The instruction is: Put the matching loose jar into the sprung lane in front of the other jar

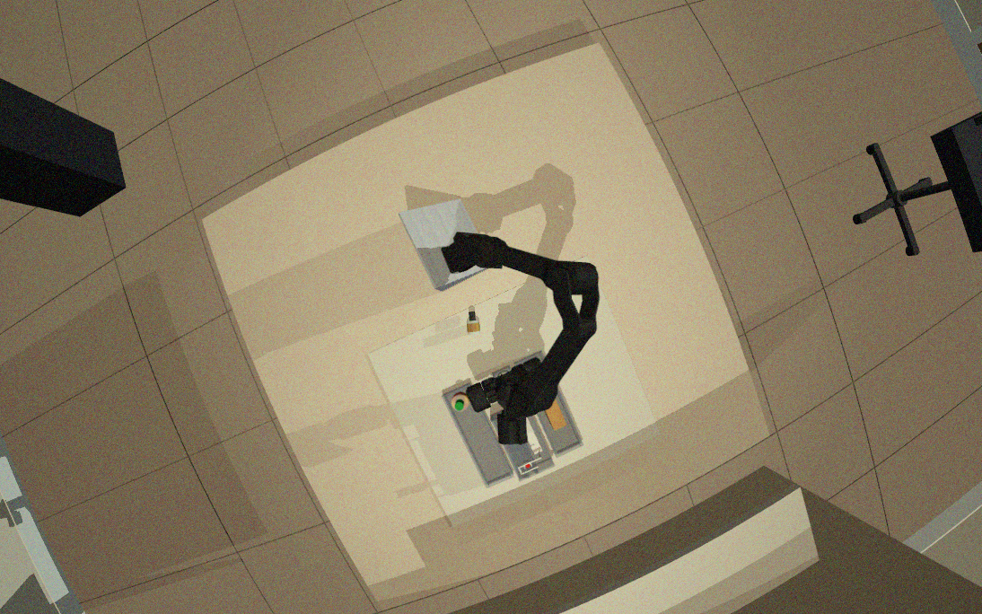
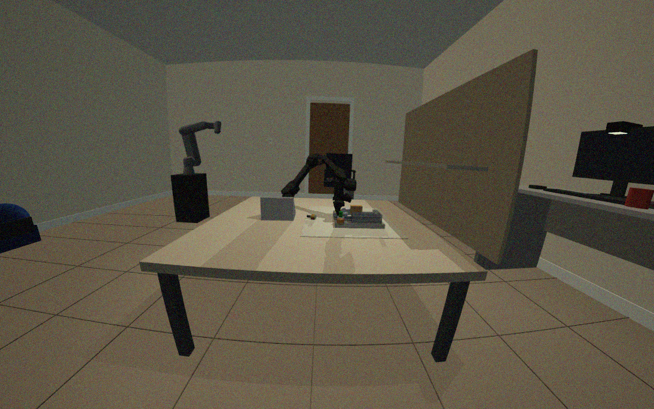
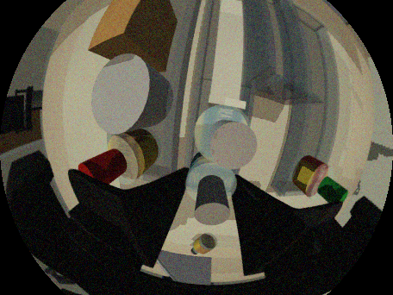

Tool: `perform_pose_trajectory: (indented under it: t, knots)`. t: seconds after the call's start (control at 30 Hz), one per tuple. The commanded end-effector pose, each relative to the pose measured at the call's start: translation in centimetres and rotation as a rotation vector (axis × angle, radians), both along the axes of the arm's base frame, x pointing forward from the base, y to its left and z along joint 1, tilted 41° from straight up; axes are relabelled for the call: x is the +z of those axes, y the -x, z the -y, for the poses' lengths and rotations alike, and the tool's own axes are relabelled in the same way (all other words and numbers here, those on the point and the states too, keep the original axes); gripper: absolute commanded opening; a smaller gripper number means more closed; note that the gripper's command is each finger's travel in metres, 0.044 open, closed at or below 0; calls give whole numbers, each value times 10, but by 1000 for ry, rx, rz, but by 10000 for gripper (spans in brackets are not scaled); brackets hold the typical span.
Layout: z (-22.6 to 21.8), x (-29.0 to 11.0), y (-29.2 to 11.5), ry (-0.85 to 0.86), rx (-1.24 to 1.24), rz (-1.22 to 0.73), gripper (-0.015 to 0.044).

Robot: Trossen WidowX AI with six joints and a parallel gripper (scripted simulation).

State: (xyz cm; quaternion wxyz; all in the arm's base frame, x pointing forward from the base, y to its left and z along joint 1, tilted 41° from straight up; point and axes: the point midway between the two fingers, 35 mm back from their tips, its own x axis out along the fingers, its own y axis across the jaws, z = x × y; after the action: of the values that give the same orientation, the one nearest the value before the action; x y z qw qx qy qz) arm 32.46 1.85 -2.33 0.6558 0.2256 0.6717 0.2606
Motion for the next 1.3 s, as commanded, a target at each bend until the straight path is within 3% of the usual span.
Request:
perform_pose_trajectory:
  t: [0.0,0.1,0.47,0.97,1.27]
  knots:
    - [0,0,1,-1,3,2,0]
    - [0,0,1,-1,3,2,0]
    - [0,0,0,-1,3,2,277]
    - [13,15,0,0,3,2,277]
    - [17,16,24,1,3,1,277]
